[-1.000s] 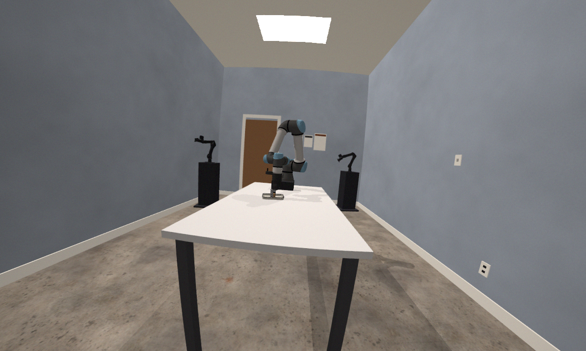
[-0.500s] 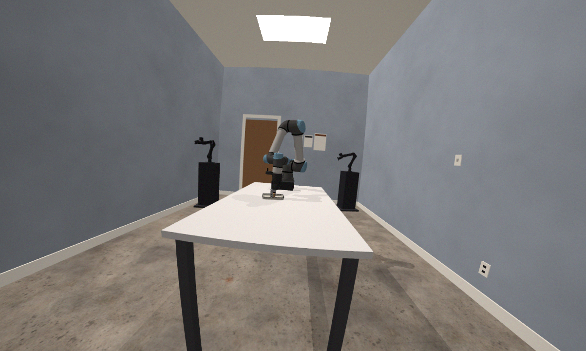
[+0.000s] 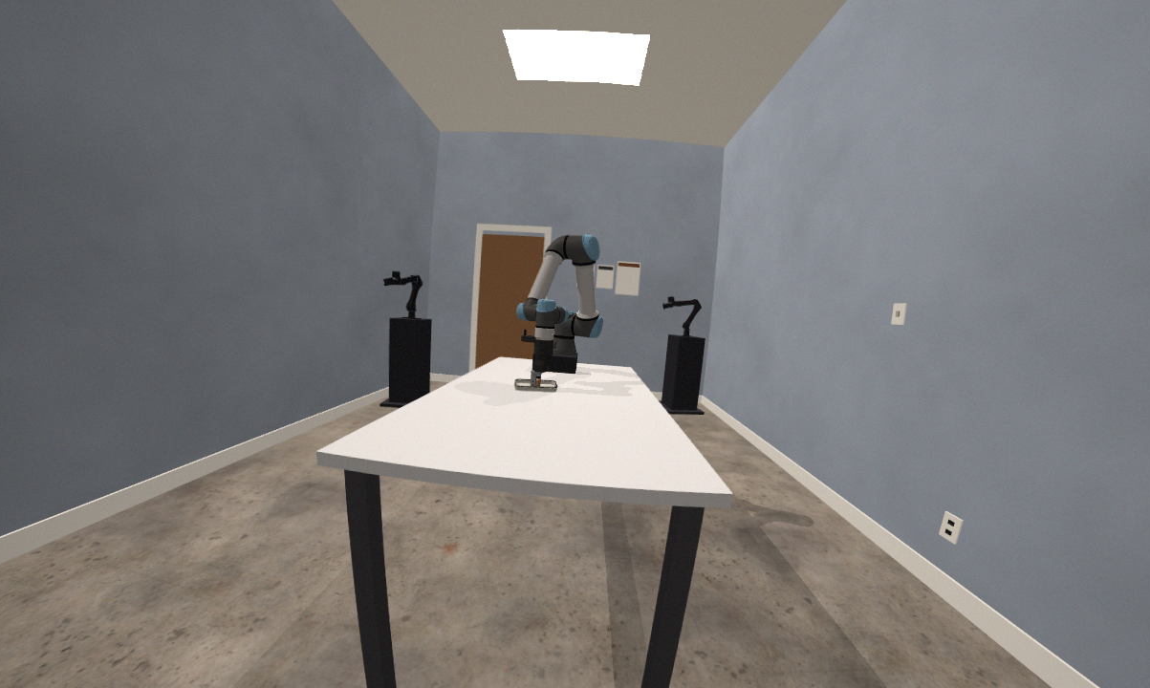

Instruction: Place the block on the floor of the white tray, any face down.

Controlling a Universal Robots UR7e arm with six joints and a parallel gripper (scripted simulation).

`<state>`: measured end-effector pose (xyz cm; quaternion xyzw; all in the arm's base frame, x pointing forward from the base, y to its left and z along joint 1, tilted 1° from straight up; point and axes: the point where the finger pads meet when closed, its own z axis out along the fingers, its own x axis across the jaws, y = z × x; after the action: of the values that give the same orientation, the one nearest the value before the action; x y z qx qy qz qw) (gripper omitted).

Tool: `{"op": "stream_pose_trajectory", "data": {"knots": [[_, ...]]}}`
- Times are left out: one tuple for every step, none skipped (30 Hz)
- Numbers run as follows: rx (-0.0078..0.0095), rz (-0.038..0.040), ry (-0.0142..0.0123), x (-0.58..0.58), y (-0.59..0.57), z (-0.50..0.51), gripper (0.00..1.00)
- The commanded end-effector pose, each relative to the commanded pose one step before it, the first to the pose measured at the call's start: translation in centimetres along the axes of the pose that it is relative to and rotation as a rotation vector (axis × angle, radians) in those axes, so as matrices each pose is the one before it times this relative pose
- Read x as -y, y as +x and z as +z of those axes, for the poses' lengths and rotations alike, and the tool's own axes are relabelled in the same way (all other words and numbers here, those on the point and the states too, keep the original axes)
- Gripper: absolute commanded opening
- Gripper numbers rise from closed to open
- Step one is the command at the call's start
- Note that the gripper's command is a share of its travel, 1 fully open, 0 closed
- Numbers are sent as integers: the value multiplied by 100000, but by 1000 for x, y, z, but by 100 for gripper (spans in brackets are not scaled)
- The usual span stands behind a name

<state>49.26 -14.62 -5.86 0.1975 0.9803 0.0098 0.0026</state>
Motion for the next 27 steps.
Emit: {"op": "stream_pose_trajectory", "data": {"knots": [[147, -121, 85, -86, 9, -295, 89], [41, 1, 5, 4, -25, -119, 89], [0, 0, 0, 0, 0, 0, 89], [0, 0, 0, 0, 0, 0, 89], [51, 1, 6, 5, -30, -148, 89], [65, 1, 8, 6, -40, -180, 89], [77, 2, 9, 7, -47, -209, 89], [89, 2, 10, 8, -53, -238, 89], [5, 4, 1, 4, -4, -235, 89], [0, 4, 0, 4, 0, -255, 89], [0, 5, 0, 4, -1, -274, 89], [0, 5, 0, 4, -1, -291, 89], [0, 5, 0, 4, -1, -304, 89], [0, 5, 0, 5, -1, -314, 89], [0, 6, 0, 5, -1, -320, 89], [0, 6, 0, 5, -1, -322, 89], [0, 6, 0, 5, -1, -321, 89], [0, 6, 0, 5, -1, -315, 89], [0, 5, 0, 4, -1, -306, 89], [0, 0, 0, 0, 0, 0, 89], [0, 0, 0, 0, 0, 0, 89], [0, 5, 0, 4, -1, -293, 89], [0, 5, 0, 4, 0, -276, 89], [0, 5, 0, 4, -1, -256, 89], [0, 5, 0, 3, 0, -232, 89], [0, 5, 0, 3, -1, -207, 89], [0, 5, 0, 3, 0, -179, 89]]}}
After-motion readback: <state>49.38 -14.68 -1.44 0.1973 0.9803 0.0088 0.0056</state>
